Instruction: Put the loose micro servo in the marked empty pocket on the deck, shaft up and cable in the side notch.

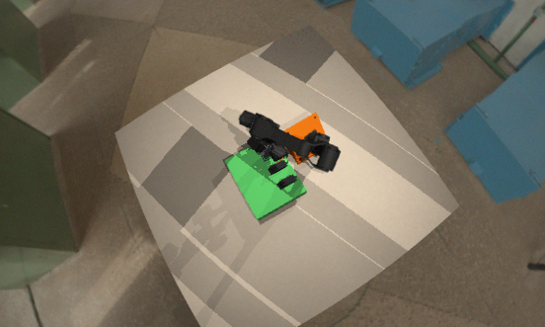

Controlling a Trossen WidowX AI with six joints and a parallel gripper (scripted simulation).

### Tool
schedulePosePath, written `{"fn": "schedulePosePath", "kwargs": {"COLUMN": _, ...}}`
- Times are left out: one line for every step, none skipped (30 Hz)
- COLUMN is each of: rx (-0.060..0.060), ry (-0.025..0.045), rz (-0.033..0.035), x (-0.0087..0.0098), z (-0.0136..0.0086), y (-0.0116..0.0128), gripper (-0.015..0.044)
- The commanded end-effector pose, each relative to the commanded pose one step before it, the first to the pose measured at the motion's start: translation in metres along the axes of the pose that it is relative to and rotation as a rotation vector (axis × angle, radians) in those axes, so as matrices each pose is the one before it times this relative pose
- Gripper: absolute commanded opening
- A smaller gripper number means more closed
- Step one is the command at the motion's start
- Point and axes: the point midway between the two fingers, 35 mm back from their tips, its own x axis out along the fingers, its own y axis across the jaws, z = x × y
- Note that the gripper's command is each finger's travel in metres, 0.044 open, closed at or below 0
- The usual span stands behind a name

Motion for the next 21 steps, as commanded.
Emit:
{"fn": "schedulePosePath", "kwargs": {"rx": 0.0024, "ry": -0.00614, "rz": 0.00075, "x": 0.00523, "z": 0.00119, "y": -0.00024, "gripper": 0.0}}
{"fn": "schedulePosePath", "kwargs": {"rx": 0.0, "ry": -0.00002, "rz": 0.00006, "x": 0.00128, "z": 0.00009, "y": 0.0, "gripper": 0.0}}
{"fn": "schedulePosePath", "kwargs": {"rx": 0.0, "ry": -0.00001, "rz": 0.00004, "x": 0.00078, "z": 0.00005, "y": 0.0, "gripper": 0.0}}
{"fn": "schedulePosePath", "kwargs": {"rx": 0.0, "ry": 0.0, "rz": 0.00001, "x": 0.00026, "z": 0.00002, "y": 0.0, "gripper": 0.0}}
{"fn": "schedulePosePath", "kwargs": {"rx": 0.0, "ry": 0.0, "rz": 0.0, "x": 0.0, "z": 0.0, "y": 0.0, "gripper": 0.0}}
{"fn": "schedulePosePath", "kwargs": {"rx": 0.0, "ry": 0.0, "rz": 0.0, "x": 0.0, "z": 0.0, "y": 0.0, "gripper": 0.0}}
{"fn": "schedulePosePath", "kwargs": {"rx": 0.0, "ry": 0.0, "rz": 0.0, "x": 0.0, "z": 0.0, "y": 0.0, "gripper": 0.0}}
{"fn": "schedulePosePath", "kwargs": {"rx": 0.0, "ry": 0.0, "rz": 0.0, "x": 0.0, "z": 0.0, "y": 0.0, "gripper": 0.0}}
{"fn": "schedulePosePath", "kwargs": {"rx": 0.0, "ry": 0.0, "rz": 0.0, "x": 0.0, "z": 0.0, "y": 0.0, "gripper": 0.0}}
{"fn": "schedulePosePath", "kwargs": {"rx": 0.0, "ry": 0.0, "rz": 0.0, "x": 0.0, "z": 0.0, "y": 0.0, "gripper": 0.0}}
{"fn": "schedulePosePath", "kwargs": {"rx": 0.0, "ry": 0.0, "rz": 0.0, "x": 0.0, "z": 0.0, "y": 0.0, "gripper": 0.0}}
{"fn": "schedulePosePath", "kwargs": {"rx": 0.0, "ry": 0.0, "rz": 0.0, "x": 0.0, "z": 0.0, "y": 0.0, "gripper": 0.0}}
{"fn": "schedulePosePath", "kwargs": {"rx": 0.0, "ry": 0.0, "rz": 0.0, "x": 0.0, "z": 0.0, "y": 0.0, "gripper": 0.0}}
{"fn": "schedulePosePath", "kwargs": {"rx": 0.0, "ry": 0.0, "rz": 0.00001, "x": 0.00025, "z": 0.0, "y": 0.0, "gripper": 0.0}}
{"fn": "schedulePosePath", "kwargs": {"rx": 0.0, "ry": -0.00001, "rz": 0.00001, "x": 0.00049, "z": 0.0, "y": 0.0, "gripper": 0.0}}
{"fn": "schedulePosePath", "kwargs": {"rx": 0.0, "ry": -0.00001, "rz": 0.00001, "x": 0.00067, "z": 0.00001, "y": 0.0, "gripper": 0.0}}
{"fn": "schedulePosePath", "kwargs": {"rx": 0.0, "ry": -0.00001, "rz": 0.00002, "x": 0.0009, "z": 0.00001, "y": 0.0, "gripper": 0.0}}
{"fn": "schedulePosePath", "kwargs": {"rx": 0.0, "ry": -0.00001, "rz": 0.00002, "x": 0.0009, "z": 0.0, "y": 0.00001, "gripper": 0.0}}
{"fn": "schedulePosePath", "kwargs": {"rx": 0.0, "ry": -0.00001, "rz": 0.00003, "x": 0.00097, "z": 0.0, "y": 0.00001, "gripper": 0.0}}
{"fn": "schedulePosePath", "kwargs": {"rx": 0.0, "ry": -0.00001, "rz": 0.00002, "x": 0.00097, "z": 0.0, "y": 0.00001, "gripper": 0.0}}
{"fn": "schedulePosePath", "kwargs": {"rx": 0.0, "ry": -0.00001, "rz": 0.00003, "x": 0.00103, "z": 0.0, "y": 0.00001, "gripper": 0.0}}
